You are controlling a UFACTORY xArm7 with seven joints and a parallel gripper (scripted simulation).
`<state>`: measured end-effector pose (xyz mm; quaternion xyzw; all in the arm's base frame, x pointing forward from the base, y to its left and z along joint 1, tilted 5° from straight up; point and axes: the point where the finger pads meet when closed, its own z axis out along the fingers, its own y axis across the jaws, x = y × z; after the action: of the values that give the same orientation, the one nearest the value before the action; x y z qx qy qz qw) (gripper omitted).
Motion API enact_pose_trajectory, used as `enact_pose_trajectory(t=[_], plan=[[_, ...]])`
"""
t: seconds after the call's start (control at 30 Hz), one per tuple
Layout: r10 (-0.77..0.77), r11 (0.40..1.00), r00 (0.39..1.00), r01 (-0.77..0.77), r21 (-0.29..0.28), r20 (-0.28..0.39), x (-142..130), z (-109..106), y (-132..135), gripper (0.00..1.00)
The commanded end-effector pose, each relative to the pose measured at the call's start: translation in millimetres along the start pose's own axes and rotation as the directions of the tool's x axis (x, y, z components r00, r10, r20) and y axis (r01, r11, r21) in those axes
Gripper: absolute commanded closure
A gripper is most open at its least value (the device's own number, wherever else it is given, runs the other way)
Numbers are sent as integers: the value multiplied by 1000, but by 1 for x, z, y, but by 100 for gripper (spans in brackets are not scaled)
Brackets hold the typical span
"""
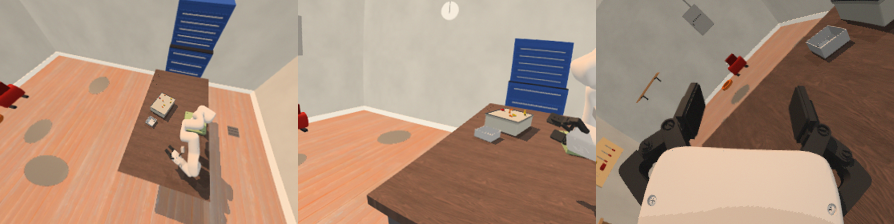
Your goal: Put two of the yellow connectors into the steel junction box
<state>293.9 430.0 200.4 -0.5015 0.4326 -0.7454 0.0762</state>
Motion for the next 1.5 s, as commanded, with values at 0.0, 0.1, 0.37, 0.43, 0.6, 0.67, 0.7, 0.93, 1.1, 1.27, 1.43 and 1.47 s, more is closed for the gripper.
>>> enact_pose_trajectory(t=[0.0, 0.1, 0.37, 0.43, 0.6, 0.67, 0.7, 0.93, 1.1, 1.27, 1.43, 1.47], plan=[[4, 1000, 1000, -4, -1, 1, 1, 0, -2, 0], [4, 1000, 1000, -4, -1, 1, 1, 0, -2, 0], [4, 1000, 1000, -4, -1, 1, 1, 0, -2, 0], [4, 1000, 1000, -4, -1, 1, 1, 0, -2, 0], [4, 1000, 1000, -4, -1, 1, 1, 0, -2, 0], [4, 1000, 1000, -4, -2, 1, 2, 0, -3, 0], [4, 1000, 1000, -4, -2, 1, 3, 0, -4, 0], [4, 1000, 1000, -4, -3, 2, 23, 3, -24, 0], [4, 1000, 1000, -3, -3, 2, 37, 4, -37, 0], [4, 1000, 1000, -4, -2, 2, 59, 7, -55, 0], [4, 1000, 1000, -4, -1, 1, 72, 9, -66, 0], [4, 1000, 1000, -4, -1, 1, 74, 9, -67, 0]])
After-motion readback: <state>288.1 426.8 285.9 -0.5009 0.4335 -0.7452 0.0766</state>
